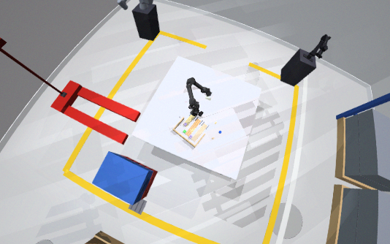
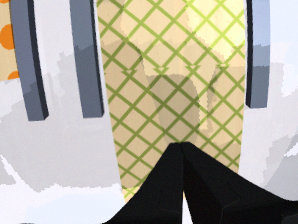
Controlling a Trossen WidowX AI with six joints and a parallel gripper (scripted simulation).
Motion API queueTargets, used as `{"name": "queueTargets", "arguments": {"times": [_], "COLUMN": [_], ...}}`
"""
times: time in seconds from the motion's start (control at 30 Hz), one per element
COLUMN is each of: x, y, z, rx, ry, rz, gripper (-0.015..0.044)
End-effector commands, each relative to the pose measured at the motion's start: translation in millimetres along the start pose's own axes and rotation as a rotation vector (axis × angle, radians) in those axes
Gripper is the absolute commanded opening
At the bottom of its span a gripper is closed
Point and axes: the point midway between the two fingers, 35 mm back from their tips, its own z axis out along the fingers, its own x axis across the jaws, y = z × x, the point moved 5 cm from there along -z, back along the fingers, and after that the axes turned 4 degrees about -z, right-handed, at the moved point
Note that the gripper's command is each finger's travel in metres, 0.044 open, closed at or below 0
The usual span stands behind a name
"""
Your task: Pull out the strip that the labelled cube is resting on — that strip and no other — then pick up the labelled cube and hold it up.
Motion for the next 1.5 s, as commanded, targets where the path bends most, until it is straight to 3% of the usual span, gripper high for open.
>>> {"name": "queueTargets", "arguments": {"times": [0.0,1.47], "x": [1.1,7.0], "y": [-11.3,-76.6], "z": [4.7,3.5], "rx": [0.023,0.026], "ry": [-0.001,0.0], "rz": [-0.005,-0.008], "gripper": [0.0,0.0]}}
